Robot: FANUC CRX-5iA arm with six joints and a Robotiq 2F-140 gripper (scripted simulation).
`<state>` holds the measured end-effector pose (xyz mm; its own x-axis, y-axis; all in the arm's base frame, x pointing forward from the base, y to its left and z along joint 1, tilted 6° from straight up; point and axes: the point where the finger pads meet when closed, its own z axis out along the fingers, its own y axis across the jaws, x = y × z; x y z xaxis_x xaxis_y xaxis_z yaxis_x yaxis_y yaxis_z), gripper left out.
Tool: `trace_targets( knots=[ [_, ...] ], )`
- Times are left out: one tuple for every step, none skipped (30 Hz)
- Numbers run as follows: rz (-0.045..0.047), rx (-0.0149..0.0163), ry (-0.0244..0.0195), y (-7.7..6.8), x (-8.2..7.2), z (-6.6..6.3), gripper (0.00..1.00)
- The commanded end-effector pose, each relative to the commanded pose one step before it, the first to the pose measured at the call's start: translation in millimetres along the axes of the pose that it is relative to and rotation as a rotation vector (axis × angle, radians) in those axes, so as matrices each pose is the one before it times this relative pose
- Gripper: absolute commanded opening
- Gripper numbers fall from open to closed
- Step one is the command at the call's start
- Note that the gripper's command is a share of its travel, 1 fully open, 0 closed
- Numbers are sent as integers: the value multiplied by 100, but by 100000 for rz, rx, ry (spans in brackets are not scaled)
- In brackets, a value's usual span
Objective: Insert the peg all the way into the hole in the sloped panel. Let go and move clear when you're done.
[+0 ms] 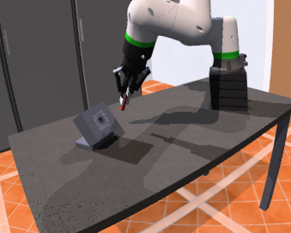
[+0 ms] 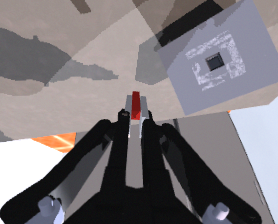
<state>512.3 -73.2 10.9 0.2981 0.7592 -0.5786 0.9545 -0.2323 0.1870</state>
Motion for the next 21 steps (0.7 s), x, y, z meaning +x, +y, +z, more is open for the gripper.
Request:
trace_targets(
  knots=[
    [-4534,-2682,-2591,260,492,-539,0],
    [-1499,-892,-845,97,167,-191,0],
    [-1494,-900,-845,102,168,-196,0],
    [-1490,-907,-845,107,168,-201,0],
    [-1485,-914,-845,112,169,-206,0],
    [-1480,-921,-846,117,169,-211,0],
    [0,0,0,0,0,0,0],
    [0,0,0,0,0,0,0],
    [-1475,-928,-846,122,169,-216,0],
    [-1470,-935,-846,127,169,-221,0],
    [-1465,-942,-847,132,169,-226,0],
    [-1460,-949,-848,137,169,-230,0],
    [-1455,-956,-848,142,169,-235,0],
    [-1450,-963,-849,147,168,-240,0],
    [-1445,-970,-850,152,168,-245,0],
    [-1439,-977,-851,157,168,-250,0],
    [-1434,-984,-852,162,167,-255,0],
    [-1428,-990,-853,167,166,-259,0],
    [-1423,-997,-854,172,166,-264,0],
    [-1417,-1004,-855,177,165,-269,0],
    [-1411,-1010,-856,182,164,-274,0]
  ],
)
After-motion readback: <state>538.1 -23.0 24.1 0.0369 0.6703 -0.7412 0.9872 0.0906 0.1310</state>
